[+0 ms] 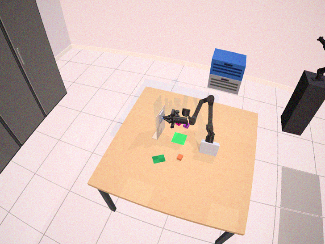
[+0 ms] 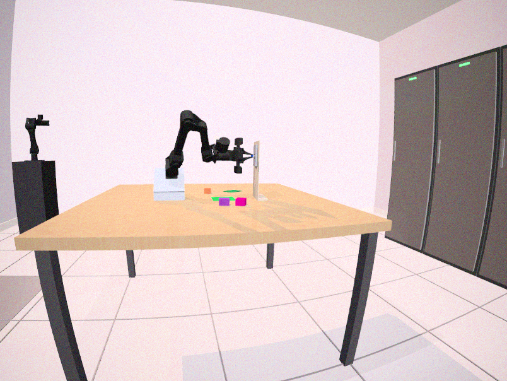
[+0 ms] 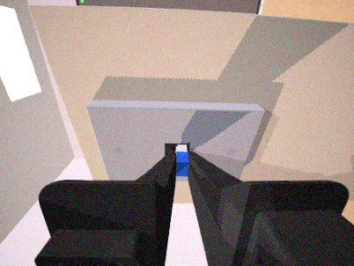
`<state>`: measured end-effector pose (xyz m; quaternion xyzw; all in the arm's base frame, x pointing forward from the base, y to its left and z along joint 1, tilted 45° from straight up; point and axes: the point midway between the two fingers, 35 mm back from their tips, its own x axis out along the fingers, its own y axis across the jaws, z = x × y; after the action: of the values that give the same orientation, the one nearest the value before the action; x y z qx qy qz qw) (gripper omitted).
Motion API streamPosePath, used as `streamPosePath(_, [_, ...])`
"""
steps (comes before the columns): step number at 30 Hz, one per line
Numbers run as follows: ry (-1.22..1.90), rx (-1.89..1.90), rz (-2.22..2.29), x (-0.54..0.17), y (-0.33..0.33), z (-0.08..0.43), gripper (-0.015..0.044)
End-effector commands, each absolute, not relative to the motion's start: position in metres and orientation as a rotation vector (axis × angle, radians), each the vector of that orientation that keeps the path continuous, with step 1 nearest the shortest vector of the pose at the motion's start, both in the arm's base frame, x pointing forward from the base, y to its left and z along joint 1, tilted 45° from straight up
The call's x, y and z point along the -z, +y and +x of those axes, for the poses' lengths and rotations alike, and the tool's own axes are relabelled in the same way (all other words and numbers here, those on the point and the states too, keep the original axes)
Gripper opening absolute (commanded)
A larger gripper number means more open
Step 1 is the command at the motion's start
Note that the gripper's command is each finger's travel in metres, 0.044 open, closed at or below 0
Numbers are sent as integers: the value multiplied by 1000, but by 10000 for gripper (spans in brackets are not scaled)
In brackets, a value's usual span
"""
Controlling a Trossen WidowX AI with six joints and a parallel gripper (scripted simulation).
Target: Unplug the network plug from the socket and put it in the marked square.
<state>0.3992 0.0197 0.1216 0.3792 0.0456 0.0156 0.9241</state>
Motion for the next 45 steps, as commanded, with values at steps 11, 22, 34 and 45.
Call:
streamPosePath(11, [94,-31,778,-121,20,396,0])
streamPosePath(22, [94,-31,778,-120,21,390,0])
streamPosePath(34, [95,-31,779,-119,22,383,0])
streamPosePath(45, [95,-31,779,-118,23,377,0])
